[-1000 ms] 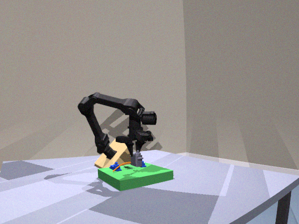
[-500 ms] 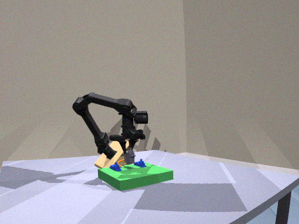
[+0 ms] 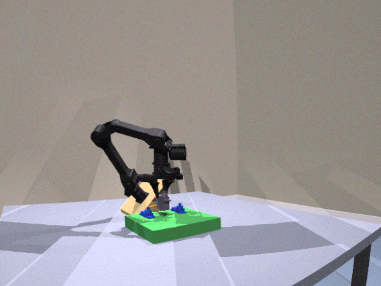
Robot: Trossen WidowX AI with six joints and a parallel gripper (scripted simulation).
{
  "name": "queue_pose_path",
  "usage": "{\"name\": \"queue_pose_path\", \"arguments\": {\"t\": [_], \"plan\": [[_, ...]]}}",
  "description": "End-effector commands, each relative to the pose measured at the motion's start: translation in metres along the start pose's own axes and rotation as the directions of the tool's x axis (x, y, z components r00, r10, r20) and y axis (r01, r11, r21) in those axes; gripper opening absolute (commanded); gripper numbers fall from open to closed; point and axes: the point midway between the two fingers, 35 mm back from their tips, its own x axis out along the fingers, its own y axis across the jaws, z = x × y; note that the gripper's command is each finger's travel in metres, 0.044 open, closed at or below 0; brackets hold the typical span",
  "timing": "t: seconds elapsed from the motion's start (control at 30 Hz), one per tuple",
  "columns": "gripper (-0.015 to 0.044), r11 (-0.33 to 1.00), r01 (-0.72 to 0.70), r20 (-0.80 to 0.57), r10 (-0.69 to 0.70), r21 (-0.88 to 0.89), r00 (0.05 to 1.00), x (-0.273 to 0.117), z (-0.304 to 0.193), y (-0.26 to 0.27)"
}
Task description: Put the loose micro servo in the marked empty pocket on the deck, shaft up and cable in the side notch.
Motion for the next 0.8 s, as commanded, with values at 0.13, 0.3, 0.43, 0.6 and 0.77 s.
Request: {"name": "queue_pose_path", "arguments": {"t": [0.13, 0.3, 0.43, 0.6, 0.77], "plan": [[0.0, 1.0, 0.0, 0.008, 0.0, -0.001, 1.0, 0.01, 0.001, 0.0], [0.0, 1.0, 0.0, 0.008, 0.0, -0.001, 1.0, 0.01, 0.001, 0.0], [0.0, 1.0, 0.0, 0.008, 0.0, -0.001, 1.0, 0.01, 0.001, 0.0], [0.0, 1.0, 0.0, 0.008, 0.0, -0.001, 1.0, 0.012, 0.001, 0.0], [0.0, 1.0, 0.0, 0.008, 0.0, -0.001, 1.0, 0.017, 0.001, 0.0]]}}
